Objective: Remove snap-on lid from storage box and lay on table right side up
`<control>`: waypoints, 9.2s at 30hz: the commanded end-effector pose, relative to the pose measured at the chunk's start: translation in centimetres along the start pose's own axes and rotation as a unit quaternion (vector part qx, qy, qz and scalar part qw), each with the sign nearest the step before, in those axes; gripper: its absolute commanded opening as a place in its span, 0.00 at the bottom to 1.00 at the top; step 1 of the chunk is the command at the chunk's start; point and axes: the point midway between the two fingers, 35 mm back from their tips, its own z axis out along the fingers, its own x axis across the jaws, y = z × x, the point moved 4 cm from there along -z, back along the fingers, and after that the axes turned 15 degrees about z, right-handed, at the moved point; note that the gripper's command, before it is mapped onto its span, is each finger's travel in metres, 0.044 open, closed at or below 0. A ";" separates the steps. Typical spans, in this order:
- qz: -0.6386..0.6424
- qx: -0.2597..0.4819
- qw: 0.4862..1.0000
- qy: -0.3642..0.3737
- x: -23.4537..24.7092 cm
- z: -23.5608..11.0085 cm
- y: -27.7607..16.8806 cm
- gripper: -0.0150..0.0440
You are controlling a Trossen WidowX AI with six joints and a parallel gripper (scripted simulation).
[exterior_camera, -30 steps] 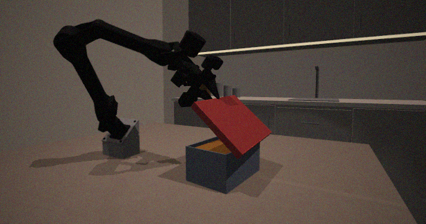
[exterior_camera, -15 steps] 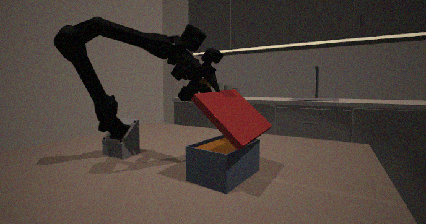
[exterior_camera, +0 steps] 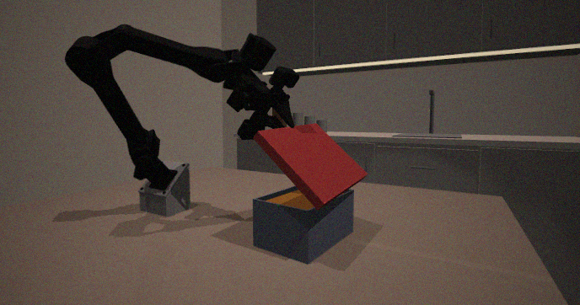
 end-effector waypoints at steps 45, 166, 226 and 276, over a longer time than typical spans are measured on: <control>0.003 0.003 1.000 0.005 2.1 -1.0 9.5 0.25; 0.000 0.000 1.000 0.008 6.4 -2.9 31.6 0.25; -0.001 -0.001 1.000 0.010 2.9 0.1 32.2 0.25; -0.002 -0.002 1.000 0.011 0.0 2.6 33.0 0.25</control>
